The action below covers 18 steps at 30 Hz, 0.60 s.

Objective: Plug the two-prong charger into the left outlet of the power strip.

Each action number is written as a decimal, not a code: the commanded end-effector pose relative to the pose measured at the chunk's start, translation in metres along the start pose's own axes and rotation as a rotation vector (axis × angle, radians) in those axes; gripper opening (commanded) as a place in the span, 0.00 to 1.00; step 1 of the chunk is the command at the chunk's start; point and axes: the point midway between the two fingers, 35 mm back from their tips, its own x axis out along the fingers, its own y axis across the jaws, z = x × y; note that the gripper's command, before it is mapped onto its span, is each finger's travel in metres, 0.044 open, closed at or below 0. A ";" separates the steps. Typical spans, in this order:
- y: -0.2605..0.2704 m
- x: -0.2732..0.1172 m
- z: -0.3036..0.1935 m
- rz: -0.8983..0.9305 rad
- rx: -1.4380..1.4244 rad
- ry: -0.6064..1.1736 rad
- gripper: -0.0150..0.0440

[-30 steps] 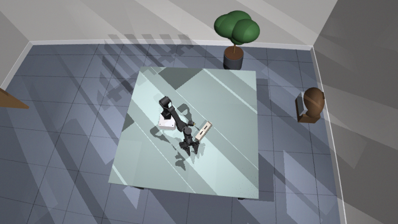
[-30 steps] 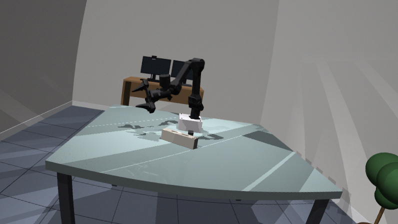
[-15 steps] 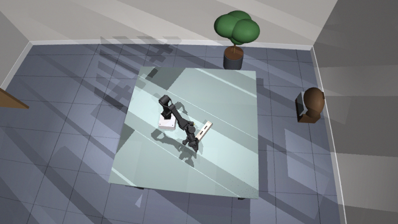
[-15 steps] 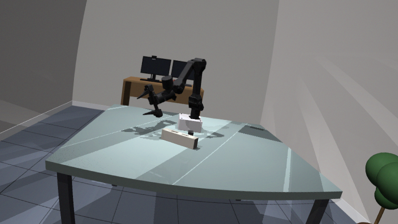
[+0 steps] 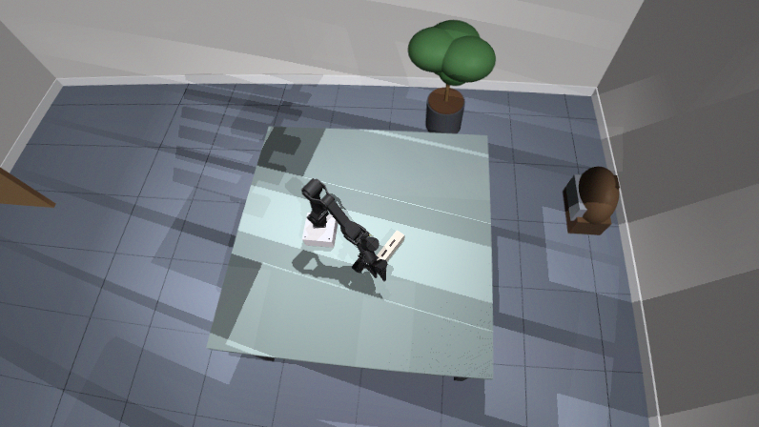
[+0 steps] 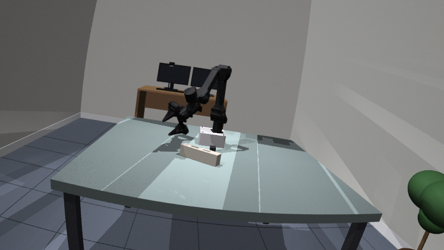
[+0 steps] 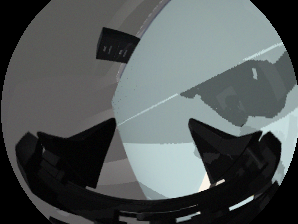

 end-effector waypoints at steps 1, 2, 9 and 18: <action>-0.008 -0.005 -0.011 -0.040 -0.119 0.037 1.00; -0.010 -0.006 -0.013 -0.052 -0.151 0.046 1.00; -0.029 -0.016 -0.030 -0.129 -0.377 0.119 1.00; -0.052 -0.034 -0.057 -0.206 -0.676 0.232 1.00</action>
